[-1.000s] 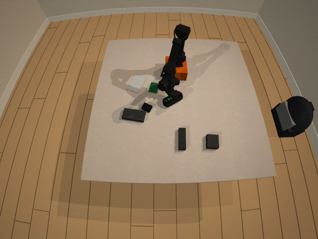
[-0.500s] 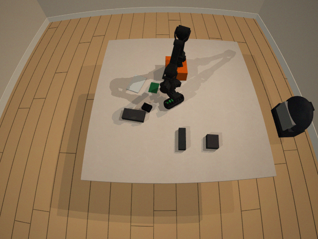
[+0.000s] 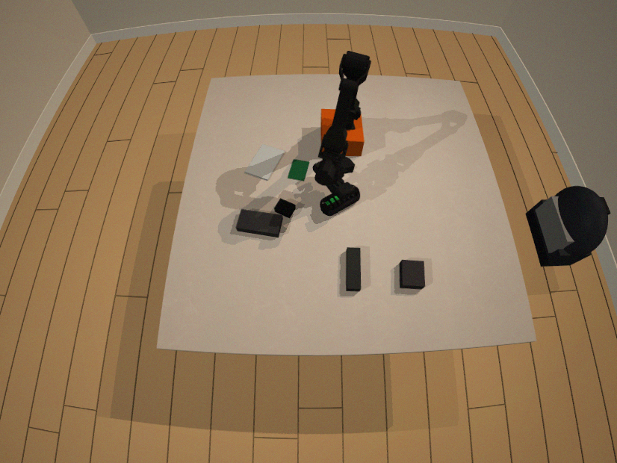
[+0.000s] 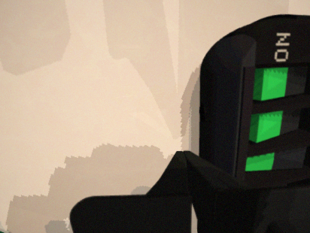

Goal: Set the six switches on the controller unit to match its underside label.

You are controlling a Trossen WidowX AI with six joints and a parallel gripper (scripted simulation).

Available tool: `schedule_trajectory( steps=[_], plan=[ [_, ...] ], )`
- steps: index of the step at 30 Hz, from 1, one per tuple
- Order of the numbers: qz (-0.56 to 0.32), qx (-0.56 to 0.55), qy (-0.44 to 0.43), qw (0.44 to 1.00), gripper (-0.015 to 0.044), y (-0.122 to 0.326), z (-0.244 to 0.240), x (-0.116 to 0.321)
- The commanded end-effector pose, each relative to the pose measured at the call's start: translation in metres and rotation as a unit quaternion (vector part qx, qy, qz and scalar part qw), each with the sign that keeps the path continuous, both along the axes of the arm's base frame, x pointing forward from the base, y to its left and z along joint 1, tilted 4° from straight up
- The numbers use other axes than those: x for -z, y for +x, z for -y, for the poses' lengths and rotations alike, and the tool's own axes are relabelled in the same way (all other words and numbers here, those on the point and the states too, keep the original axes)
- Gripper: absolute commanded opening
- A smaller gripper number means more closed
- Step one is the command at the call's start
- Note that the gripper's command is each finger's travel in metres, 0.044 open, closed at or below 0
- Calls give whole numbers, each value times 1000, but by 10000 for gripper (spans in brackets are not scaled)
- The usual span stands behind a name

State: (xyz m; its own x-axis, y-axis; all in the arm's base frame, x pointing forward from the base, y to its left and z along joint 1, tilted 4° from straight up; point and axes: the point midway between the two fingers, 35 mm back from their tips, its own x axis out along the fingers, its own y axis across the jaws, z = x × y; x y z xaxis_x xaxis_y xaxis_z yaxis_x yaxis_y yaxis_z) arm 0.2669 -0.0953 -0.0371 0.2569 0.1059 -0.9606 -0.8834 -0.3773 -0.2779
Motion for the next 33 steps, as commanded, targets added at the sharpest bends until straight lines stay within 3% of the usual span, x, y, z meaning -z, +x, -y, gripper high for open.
schedule_trajectory(
  steps=[1,33],
  plan=[
    [9,-6,3,1000,0,12,-5,-2],
    [10,-6,3,1000,0,25,-13,-3]
  ],
)
